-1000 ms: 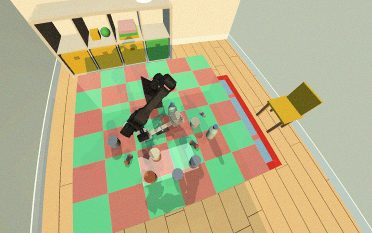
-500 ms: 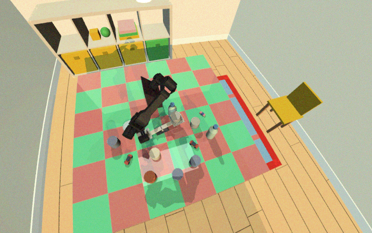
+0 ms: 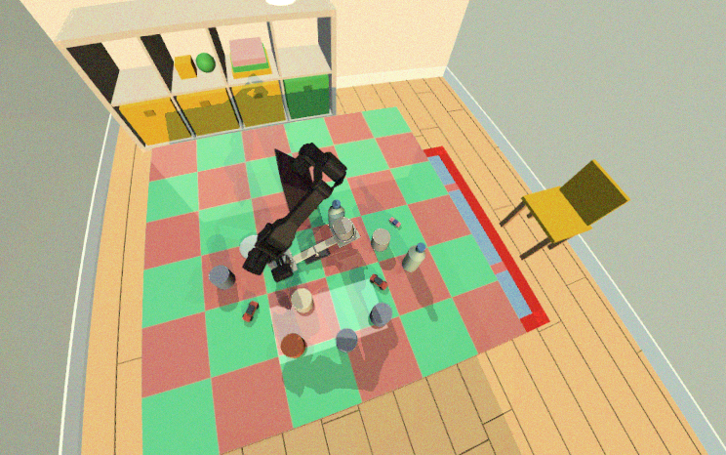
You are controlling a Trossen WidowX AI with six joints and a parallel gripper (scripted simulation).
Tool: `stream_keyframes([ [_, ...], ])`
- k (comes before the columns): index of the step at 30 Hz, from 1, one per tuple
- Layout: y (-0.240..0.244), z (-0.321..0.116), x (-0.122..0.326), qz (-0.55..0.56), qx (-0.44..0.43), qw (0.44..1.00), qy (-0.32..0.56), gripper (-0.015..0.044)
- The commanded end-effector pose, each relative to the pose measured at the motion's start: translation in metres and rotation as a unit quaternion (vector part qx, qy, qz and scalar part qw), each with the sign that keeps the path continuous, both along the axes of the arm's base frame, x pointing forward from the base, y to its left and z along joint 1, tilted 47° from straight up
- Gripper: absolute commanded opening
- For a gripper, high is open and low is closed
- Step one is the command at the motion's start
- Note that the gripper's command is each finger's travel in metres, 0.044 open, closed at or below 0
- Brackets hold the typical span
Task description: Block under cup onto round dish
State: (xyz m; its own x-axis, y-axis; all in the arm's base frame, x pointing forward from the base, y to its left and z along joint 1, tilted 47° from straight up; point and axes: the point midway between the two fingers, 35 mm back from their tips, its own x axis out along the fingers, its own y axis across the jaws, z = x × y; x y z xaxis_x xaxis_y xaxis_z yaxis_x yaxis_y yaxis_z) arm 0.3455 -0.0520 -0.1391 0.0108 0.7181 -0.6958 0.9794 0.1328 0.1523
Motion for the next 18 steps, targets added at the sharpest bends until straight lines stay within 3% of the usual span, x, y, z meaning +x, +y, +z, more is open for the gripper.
stream_keyframes([
  [1,0.0041,-0.0025,-0.0012,-0.002,0.003,1.000,0.003,0.0440],
  [4,0.0041,-0.0025,-0.0012,-0.002,0.003,1.000,0.003,0.0361],
  [12,0.0041,-0.0025,-0.0012,-0.002,0.003,1.000,0.003,0.0308],
  [18,0.0018,-0.0007,-0.0007,-0.002,0.003,1.000,0.003,0.0150],
])
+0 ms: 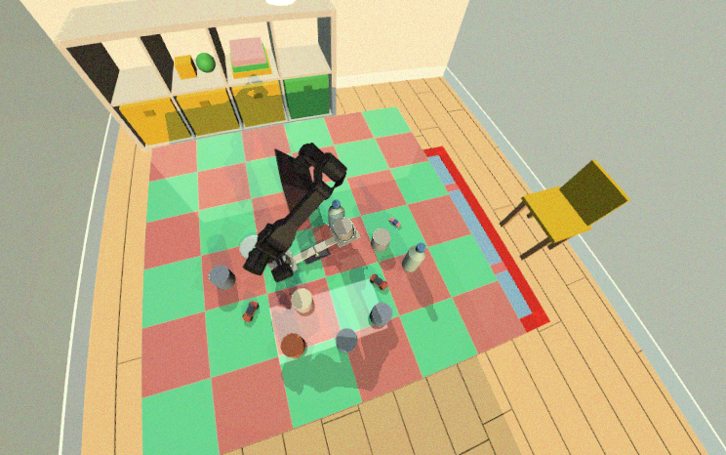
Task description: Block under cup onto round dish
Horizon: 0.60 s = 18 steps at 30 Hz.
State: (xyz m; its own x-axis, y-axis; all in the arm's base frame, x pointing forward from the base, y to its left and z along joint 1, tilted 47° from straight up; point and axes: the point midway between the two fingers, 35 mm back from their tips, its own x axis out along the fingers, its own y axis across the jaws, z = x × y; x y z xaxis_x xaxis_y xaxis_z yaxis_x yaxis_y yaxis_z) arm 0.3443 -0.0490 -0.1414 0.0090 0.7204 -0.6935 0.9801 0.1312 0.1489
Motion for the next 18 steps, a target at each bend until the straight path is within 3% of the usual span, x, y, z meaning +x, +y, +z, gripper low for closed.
stream_keyframes([
  [1,-0.002,0.002,0.001,-0.002,0.001,1.000,0.001,0.0124],
  [6,-0.007,0.006,0.002,-0.002,0.001,1.000,0.001,0.0000],
  [18,-0.018,0.015,0.004,-0.002,0.000,1.000,0.001,0.0000],
])
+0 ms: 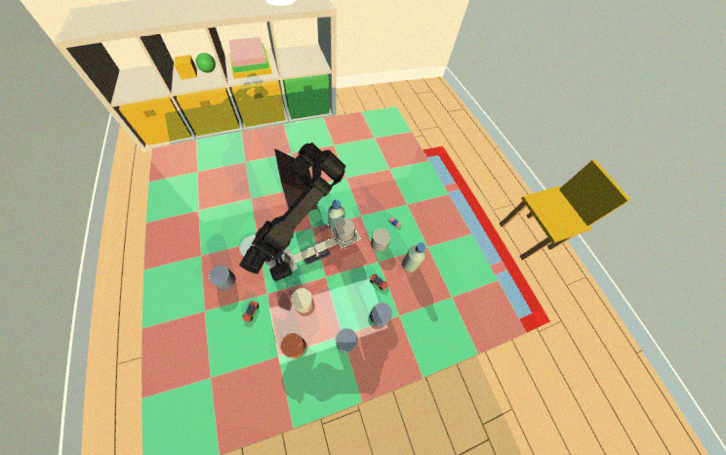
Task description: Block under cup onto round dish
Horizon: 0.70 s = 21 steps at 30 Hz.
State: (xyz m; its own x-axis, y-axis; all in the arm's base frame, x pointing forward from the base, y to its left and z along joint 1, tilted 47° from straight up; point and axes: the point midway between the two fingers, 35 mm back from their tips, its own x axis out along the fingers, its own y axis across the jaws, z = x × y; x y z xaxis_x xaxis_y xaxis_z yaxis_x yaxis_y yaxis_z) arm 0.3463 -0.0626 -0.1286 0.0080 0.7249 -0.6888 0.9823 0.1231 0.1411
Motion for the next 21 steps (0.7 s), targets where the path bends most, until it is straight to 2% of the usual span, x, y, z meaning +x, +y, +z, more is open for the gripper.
stream_keyframes([
  [1,-0.006,0.003,0.002,0.001,-0.004,1.000,-0.004,0.0000],
  [21,-0.025,0.020,0.004,0.001,-0.005,1.000,-0.004,0.0000],
])
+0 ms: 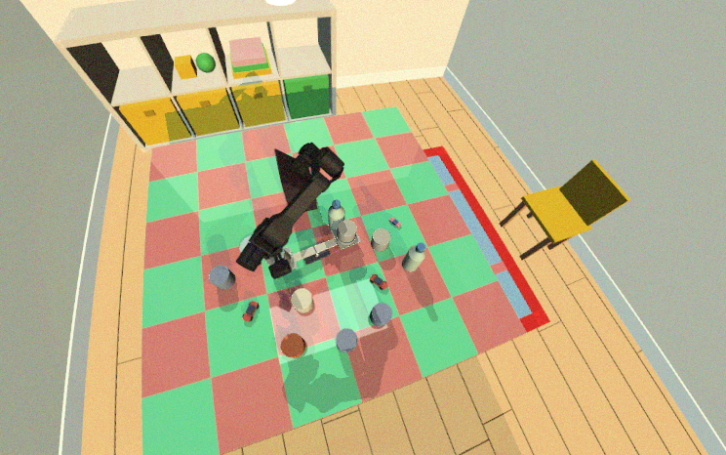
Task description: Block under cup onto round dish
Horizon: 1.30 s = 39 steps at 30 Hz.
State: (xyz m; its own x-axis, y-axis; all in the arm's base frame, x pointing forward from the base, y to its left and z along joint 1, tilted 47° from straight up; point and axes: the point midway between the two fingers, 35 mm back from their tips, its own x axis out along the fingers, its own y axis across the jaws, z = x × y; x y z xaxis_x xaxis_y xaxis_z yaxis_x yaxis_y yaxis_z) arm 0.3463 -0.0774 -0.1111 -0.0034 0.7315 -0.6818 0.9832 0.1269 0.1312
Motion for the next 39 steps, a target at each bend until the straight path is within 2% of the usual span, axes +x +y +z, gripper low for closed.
stream_keyframes([
  [1,-0.011,0.003,0.004,-0.001,-0.010,1.000,-0.009,0.0000],
  [39,-0.046,0.037,0.002,-0.001,-0.010,1.000,-0.009,0.0000],
])
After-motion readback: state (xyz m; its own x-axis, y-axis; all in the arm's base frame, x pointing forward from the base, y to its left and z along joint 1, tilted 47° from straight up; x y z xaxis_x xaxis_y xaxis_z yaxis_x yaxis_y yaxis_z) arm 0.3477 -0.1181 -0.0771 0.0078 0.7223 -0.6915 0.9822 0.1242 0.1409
